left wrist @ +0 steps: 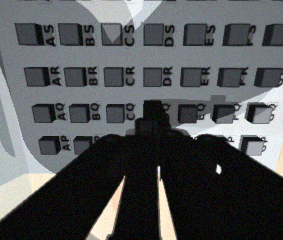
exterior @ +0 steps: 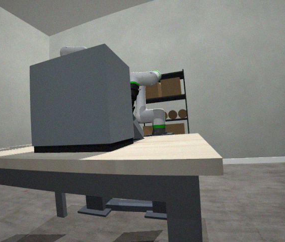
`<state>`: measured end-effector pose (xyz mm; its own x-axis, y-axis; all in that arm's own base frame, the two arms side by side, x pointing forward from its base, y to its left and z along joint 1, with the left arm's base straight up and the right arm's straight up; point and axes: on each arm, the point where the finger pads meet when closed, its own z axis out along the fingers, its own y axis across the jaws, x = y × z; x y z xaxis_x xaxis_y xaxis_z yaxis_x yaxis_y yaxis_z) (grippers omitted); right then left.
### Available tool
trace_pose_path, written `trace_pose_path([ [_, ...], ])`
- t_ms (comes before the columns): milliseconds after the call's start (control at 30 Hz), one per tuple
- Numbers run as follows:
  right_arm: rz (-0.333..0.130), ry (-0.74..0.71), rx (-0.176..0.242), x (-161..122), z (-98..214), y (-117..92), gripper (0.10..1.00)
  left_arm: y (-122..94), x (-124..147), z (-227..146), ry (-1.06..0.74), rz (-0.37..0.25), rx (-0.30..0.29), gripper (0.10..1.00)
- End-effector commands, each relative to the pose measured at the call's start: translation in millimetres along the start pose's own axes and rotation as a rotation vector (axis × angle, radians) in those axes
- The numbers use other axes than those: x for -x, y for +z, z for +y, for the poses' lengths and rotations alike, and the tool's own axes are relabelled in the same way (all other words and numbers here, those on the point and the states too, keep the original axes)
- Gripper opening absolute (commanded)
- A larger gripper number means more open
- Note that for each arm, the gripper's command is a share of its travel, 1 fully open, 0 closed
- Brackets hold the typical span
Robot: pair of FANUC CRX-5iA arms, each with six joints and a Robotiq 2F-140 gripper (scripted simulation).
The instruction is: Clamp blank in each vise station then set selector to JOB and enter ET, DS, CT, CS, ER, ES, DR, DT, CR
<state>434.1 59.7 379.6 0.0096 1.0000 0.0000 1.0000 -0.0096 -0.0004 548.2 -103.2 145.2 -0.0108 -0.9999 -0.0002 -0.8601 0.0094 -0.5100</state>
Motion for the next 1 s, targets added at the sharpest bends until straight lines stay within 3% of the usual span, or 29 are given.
trace_pose_path([
  [0,0.000,0.000,0.002,0,0,-1,1.000,-1,0,-1,0.000,0.000,-0.002,0.099],
  [200,0.000,0.000,0.002,0,0,-1,1.000,-11,-1,-1,0.000,0.000,-0.002,0.099],
  [367,0.000,0.000,0.002,0,0,-1,1.000,-11,-33,-1,0.000,0.001,-0.002,0.099],
  [967,0.000,0.000,0.002,0,0,-1,1.000,-5,-34,-1,0.000,0.001,-0.002,0.099],
])
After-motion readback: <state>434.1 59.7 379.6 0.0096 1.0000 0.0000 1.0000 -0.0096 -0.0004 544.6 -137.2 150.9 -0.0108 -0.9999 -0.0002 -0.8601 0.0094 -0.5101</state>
